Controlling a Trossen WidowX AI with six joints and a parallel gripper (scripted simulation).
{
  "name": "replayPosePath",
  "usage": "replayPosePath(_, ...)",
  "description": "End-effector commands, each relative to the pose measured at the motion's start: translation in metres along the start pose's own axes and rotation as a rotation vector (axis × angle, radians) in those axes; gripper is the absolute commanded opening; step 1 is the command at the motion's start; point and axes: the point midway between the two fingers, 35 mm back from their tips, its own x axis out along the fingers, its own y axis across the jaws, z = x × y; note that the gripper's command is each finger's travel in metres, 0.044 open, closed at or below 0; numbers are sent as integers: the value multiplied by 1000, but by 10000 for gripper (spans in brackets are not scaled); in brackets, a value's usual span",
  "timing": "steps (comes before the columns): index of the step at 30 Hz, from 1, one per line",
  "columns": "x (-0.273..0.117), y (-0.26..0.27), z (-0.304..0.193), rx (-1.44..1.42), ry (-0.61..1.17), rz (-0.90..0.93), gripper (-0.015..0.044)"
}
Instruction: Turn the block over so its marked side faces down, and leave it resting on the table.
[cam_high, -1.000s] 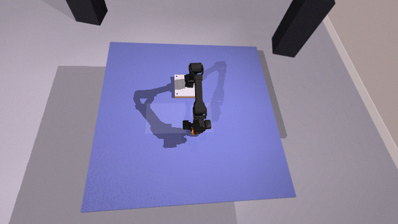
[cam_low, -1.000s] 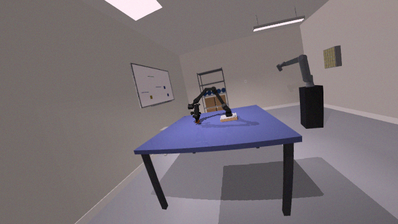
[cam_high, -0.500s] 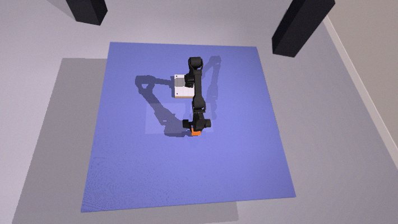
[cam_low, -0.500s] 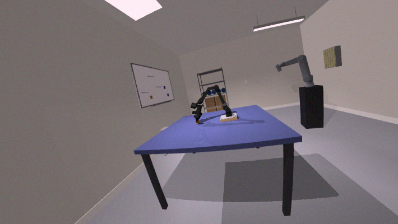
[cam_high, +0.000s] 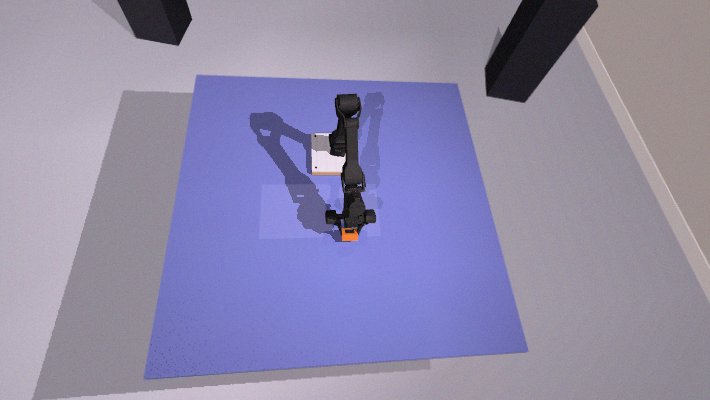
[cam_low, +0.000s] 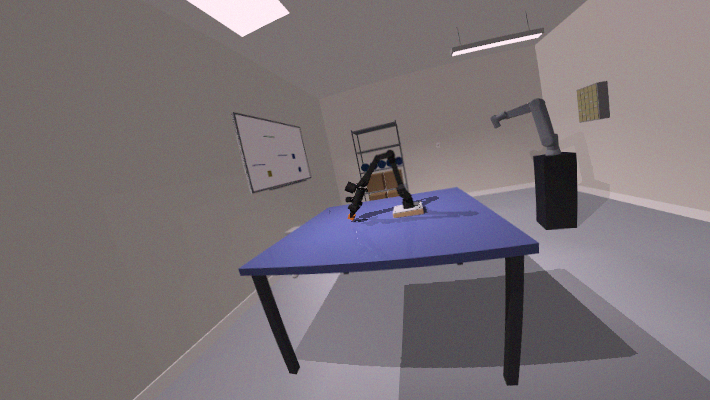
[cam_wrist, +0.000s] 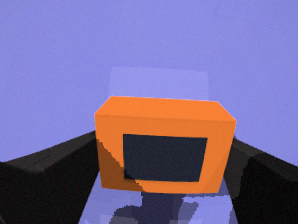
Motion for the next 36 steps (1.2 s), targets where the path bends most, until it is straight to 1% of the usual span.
replayPosePath(1, 1, 0, 1, 2, -35, -3, 0)
replayPosePath(10, 23, 1, 0, -1, -171, -2, 0)
replayPosePath(18, 33, 1, -3, -2, -291, -3, 0)
replayPosePath(27, 33, 2, -7, 1, -426, 2, 0)
replayPosePath(36, 25, 0, -15, 2, -549, -2, 0)
